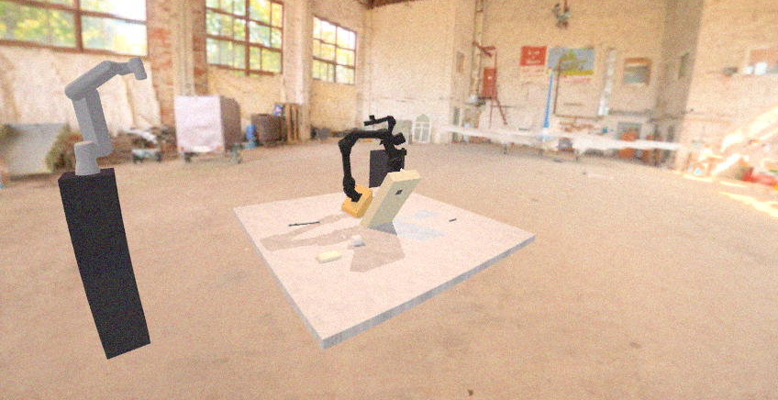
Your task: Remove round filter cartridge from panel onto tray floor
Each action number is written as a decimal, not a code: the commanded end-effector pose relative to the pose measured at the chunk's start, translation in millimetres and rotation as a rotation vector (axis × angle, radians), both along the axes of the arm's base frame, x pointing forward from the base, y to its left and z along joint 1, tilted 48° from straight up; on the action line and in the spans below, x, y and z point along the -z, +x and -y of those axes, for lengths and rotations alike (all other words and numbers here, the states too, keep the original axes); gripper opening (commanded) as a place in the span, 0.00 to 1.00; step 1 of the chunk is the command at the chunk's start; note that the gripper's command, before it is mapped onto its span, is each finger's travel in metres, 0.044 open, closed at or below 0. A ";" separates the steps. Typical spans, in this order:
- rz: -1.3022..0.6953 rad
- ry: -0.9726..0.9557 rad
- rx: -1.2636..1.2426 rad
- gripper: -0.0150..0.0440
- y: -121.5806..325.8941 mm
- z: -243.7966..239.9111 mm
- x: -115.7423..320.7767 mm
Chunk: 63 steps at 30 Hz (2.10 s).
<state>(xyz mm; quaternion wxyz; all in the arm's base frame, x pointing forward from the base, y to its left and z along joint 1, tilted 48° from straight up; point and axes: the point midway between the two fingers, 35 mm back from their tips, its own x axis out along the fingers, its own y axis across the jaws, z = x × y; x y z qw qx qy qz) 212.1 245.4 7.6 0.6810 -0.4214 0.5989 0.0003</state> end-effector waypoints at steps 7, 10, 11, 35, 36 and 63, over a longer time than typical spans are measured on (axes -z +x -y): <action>-0.277 0.082 -0.329 0.25 -45.1 -41.6 43.9; -0.281 0.083 -0.334 0.25 -45.9 -42.2 44.5; -0.281 0.083 -0.334 0.25 -45.9 -42.2 44.5; -0.601 0.156 -0.634 0.25 -173.7 -19.9 133.2; -0.618 0.158 -0.650 0.25 -179.9 -16.9 136.6; -0.764 0.176 -0.776 0.25 -236.5 62.2 207.1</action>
